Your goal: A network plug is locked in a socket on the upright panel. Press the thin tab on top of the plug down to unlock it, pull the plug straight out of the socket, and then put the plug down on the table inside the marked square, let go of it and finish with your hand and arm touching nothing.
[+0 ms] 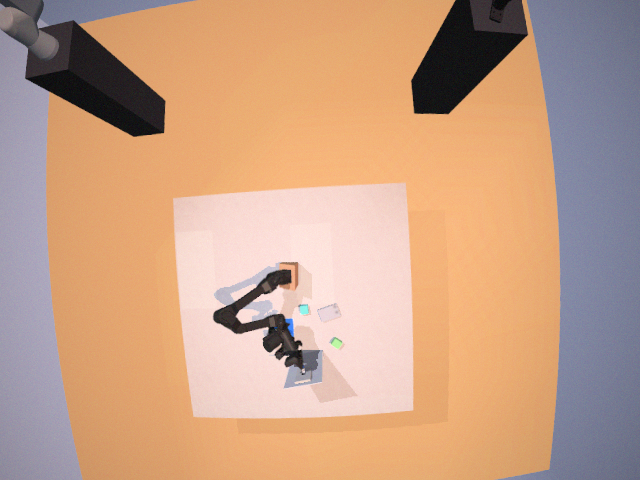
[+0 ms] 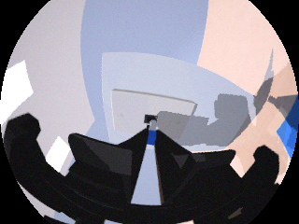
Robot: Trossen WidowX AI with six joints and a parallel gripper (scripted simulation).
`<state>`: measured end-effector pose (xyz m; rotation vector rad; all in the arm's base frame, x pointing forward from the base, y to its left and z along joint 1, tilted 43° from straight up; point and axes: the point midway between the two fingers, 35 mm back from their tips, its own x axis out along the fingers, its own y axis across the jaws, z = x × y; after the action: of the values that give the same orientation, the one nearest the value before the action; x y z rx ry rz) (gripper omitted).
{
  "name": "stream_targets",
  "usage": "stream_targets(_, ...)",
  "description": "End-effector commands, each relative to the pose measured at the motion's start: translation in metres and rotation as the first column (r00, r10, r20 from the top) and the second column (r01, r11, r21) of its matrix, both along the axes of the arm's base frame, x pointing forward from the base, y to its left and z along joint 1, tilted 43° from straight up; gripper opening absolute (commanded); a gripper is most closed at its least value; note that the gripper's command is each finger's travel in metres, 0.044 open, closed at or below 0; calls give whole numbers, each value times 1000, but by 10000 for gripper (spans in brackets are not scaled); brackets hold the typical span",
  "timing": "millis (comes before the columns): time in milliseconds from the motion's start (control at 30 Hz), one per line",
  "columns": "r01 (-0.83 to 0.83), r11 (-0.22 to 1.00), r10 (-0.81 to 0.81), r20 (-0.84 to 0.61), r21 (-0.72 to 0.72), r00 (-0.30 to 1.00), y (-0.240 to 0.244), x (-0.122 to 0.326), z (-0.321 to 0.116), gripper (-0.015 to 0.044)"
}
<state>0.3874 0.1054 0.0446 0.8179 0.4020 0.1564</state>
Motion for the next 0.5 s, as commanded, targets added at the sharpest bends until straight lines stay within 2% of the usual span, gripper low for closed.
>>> stream_targets(0,4,1000,-4,0,-2,1000,-1,-3,0,0)
stream_targets(467,4,1000,-4,0,-2,1000,-1,-12,0,0)
